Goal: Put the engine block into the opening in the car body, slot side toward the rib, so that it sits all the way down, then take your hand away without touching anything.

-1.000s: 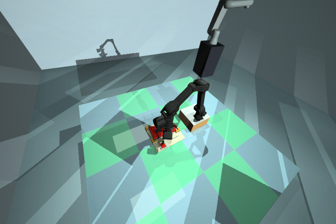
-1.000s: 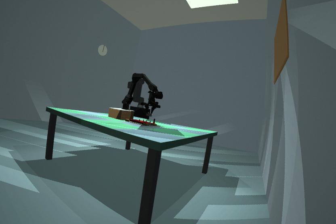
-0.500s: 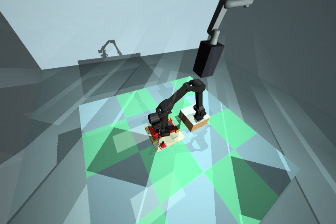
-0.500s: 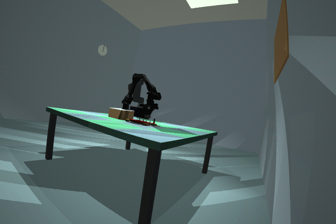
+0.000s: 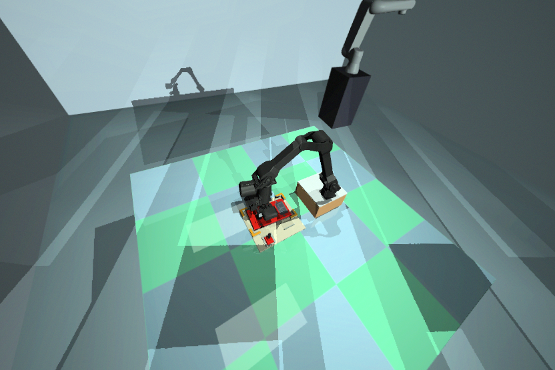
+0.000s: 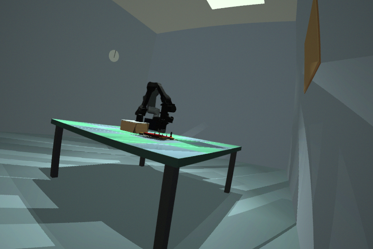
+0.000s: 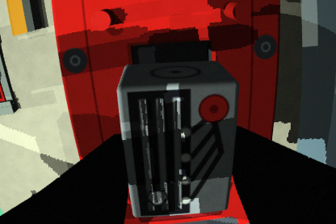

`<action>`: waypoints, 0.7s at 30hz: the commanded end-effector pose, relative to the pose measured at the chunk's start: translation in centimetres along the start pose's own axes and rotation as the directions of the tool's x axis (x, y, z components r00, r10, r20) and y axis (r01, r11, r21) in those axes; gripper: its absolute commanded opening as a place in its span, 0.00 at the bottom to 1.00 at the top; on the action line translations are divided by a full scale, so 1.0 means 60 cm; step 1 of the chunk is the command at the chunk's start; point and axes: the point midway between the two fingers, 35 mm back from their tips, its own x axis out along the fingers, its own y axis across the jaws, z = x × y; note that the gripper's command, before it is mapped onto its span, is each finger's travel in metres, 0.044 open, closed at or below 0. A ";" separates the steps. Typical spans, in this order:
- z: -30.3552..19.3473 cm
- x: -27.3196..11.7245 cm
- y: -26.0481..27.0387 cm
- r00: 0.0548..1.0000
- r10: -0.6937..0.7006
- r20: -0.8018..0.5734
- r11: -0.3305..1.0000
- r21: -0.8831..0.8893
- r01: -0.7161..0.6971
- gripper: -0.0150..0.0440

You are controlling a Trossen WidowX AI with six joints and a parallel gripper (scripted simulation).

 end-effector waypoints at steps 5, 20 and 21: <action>0.003 0.002 -0.006 1.000 -0.001 0.003 0.999 -0.036 0.001 0.52; 0.003 0.002 -0.005 1.000 -0.001 0.003 0.997 -0.079 0.002 0.52; 0.003 0.002 -0.005 1.000 -0.001 0.003 0.997 -0.079 0.002 0.52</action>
